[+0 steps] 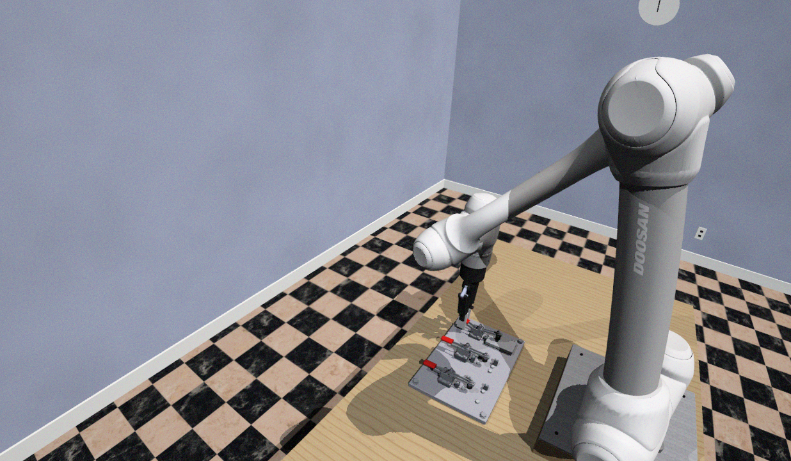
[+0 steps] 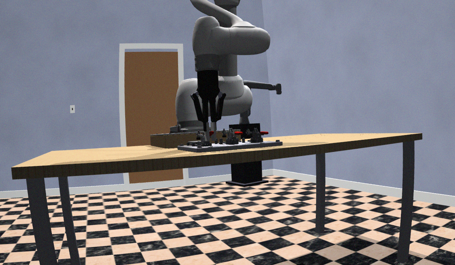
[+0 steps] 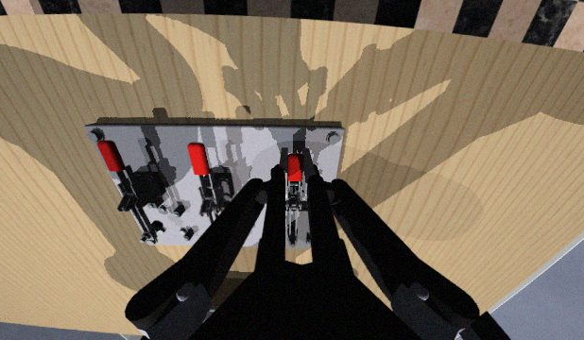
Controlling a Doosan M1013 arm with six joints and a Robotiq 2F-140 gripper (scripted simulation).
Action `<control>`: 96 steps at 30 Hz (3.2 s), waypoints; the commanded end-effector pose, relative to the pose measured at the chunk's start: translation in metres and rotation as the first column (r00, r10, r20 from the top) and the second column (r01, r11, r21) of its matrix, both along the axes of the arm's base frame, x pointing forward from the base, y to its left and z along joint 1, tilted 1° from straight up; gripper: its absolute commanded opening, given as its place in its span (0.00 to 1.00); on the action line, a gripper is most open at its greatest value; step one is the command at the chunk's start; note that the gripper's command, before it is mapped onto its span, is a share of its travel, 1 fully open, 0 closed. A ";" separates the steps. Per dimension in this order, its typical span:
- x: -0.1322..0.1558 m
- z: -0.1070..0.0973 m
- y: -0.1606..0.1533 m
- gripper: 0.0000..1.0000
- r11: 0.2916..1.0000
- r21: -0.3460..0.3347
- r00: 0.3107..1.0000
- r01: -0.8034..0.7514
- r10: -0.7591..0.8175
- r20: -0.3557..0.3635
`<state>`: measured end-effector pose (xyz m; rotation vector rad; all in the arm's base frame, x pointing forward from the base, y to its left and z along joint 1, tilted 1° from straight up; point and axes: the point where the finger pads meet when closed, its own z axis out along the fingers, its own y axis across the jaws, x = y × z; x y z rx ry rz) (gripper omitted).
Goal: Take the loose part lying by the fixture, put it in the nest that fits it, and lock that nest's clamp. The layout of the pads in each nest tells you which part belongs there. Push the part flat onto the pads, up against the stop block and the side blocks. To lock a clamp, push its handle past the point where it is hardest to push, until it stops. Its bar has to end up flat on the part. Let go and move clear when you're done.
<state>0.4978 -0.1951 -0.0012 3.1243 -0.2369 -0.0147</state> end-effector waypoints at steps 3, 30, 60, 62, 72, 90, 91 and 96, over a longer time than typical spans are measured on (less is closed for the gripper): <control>0.002 -0.005 0.000 0.10 1.000 0.002 1.000 0.004 -0.004 -0.001; 0.002 -0.007 0.000 0.10 1.000 0.002 1.000 0.004 -0.004 -0.001; 0.006 -0.016 0.000 0.10 1.000 0.002 1.000 0.004 -0.004 -0.001; 0.006 -0.016 0.000 0.10 1.000 0.002 1.000 0.004 -0.004 -0.001; 0.006 -0.016 0.000 0.10 1.000 0.002 1.000 0.004 -0.004 -0.001; 0.006 -0.016 0.000 0.35 1.000 0.002 1.000 0.004 -0.004 -0.001; 0.006 -0.016 0.000 0.35 1.000 0.002 1.000 0.004 -0.004 -0.001; 0.006 -0.016 0.000 0.35 1.000 0.002 1.000 0.004 -0.004 -0.001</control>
